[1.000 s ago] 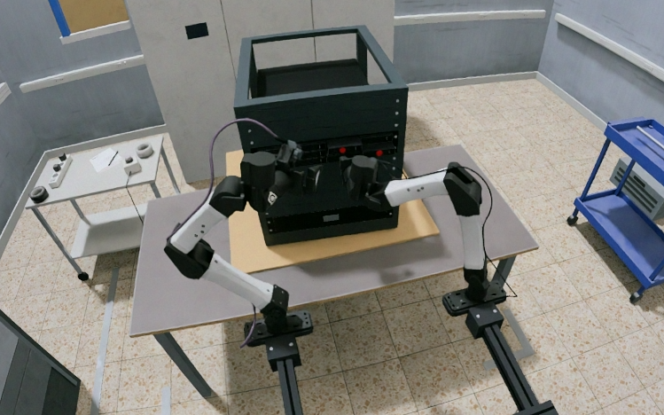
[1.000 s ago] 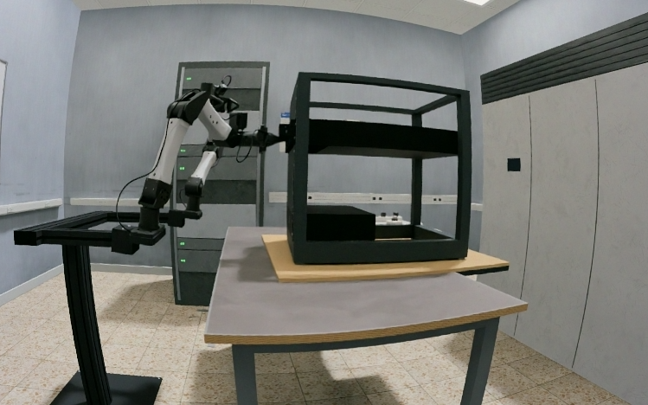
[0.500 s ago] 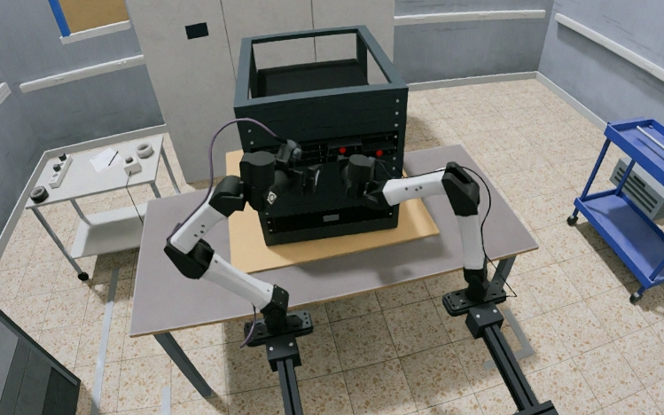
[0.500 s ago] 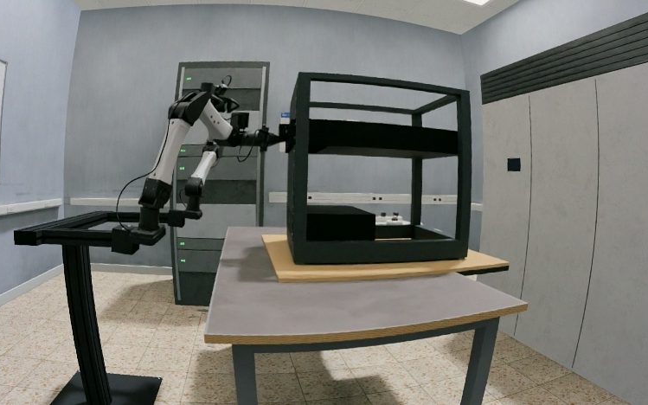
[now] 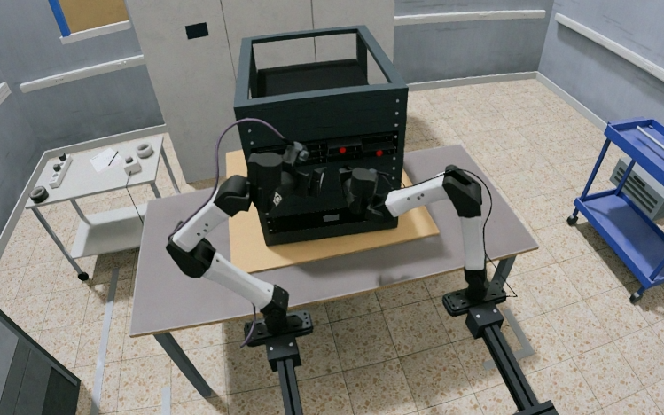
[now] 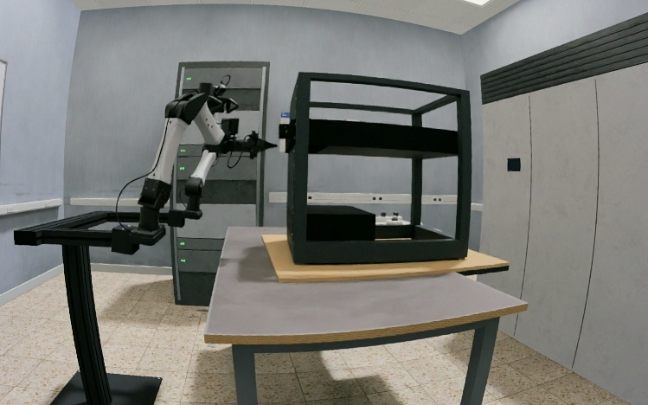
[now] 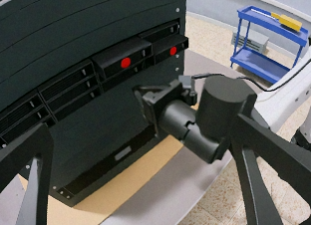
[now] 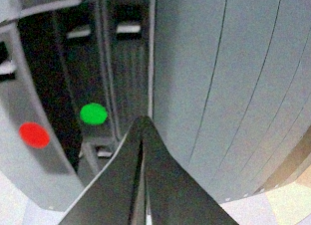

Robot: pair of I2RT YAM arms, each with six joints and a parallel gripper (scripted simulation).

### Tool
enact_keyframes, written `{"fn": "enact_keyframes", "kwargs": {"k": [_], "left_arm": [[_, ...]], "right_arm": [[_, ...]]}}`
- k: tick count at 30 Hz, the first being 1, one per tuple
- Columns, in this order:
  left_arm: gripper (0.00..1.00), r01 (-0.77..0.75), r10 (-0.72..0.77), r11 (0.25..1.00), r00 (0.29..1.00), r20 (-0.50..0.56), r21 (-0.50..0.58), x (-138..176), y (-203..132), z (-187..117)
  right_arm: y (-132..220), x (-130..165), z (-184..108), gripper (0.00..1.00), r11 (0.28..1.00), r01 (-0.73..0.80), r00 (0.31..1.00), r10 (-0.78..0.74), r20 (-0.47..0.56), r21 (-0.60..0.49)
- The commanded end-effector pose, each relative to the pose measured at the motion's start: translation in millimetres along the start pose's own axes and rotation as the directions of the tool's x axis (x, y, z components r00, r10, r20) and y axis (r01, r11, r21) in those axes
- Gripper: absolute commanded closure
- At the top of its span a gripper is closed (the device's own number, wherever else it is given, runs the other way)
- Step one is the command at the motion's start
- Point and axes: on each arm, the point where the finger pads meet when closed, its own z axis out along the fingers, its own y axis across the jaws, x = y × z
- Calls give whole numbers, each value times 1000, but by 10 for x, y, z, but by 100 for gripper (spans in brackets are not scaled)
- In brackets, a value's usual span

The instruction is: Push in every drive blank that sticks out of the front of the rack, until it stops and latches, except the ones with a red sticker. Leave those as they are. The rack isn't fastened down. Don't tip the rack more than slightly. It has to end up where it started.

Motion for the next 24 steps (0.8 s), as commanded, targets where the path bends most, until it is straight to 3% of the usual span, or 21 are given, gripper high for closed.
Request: {"fn": "enact_keyframes", "kwargs": {"k": [1, 17, 24], "left_arm": [[0, -3, 3, 1000, 1000, -6, -5, 17, 3, 2], [0, 4, -4, 1000, 1000, 0, -3, -7, 3, 1], [0, 4, -4, 1000, 1000, 0, -3, -7, 3, 1]], "right_arm": [[447, -195, -82, 100, 992, -101, 994, 104, 30, -70], [444, -208, -63, 100, 992, -100, 994, 102, 33, -71], [405, -243, -326, 100, 993, -96, 995, 98, 29, -65]]}}
